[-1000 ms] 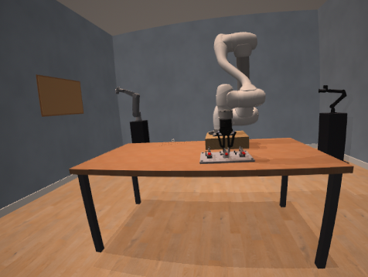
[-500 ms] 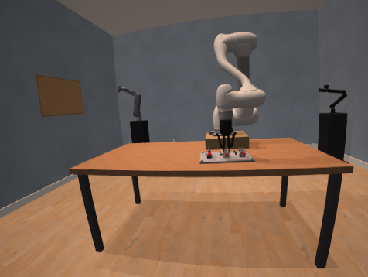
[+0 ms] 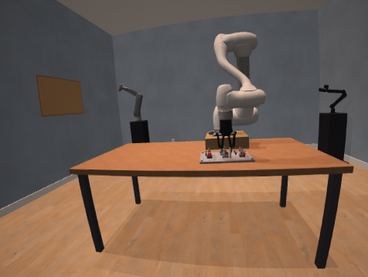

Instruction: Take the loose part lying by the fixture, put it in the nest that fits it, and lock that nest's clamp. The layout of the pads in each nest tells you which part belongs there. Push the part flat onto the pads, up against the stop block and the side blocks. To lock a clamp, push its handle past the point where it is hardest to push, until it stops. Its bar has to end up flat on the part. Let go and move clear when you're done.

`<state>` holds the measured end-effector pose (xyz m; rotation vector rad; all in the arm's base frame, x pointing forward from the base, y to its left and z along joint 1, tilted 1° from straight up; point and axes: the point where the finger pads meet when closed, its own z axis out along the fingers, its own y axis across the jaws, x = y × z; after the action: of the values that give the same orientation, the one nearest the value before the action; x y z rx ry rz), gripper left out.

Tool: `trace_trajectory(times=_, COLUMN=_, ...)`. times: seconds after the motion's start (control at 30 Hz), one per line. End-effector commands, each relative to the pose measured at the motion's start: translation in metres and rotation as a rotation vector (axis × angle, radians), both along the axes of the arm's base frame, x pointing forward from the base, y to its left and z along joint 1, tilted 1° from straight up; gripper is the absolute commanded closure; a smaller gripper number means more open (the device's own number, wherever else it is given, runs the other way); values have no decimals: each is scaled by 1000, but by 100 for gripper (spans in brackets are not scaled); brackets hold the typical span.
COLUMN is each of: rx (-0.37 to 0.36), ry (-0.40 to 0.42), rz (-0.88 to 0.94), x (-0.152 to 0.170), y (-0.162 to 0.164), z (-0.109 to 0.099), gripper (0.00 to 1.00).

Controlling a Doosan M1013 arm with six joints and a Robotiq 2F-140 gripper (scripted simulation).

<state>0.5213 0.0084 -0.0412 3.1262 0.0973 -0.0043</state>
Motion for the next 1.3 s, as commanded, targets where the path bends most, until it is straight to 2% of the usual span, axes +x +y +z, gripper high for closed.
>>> trace_trajectory(times=0.0, rx=0, ry=0, rz=0, x=0, y=0, z=0, gripper=65)
trace_trajectory(times=0.77, rx=0, ry=0, rz=0, x=0, y=0, z=2, gripper=65)
trace_trajectory(times=1.07, rx=0, ry=0, rz=0, x=0, y=0, z=27, gripper=65)
trace_trajectory(times=1.13, rx=0, ry=0, rz=0, x=0, y=0, z=27, gripper=65)
trace_trajectory(times=1.27, rx=0, ry=0, rz=0, x=0, y=1, z=43, gripper=65)
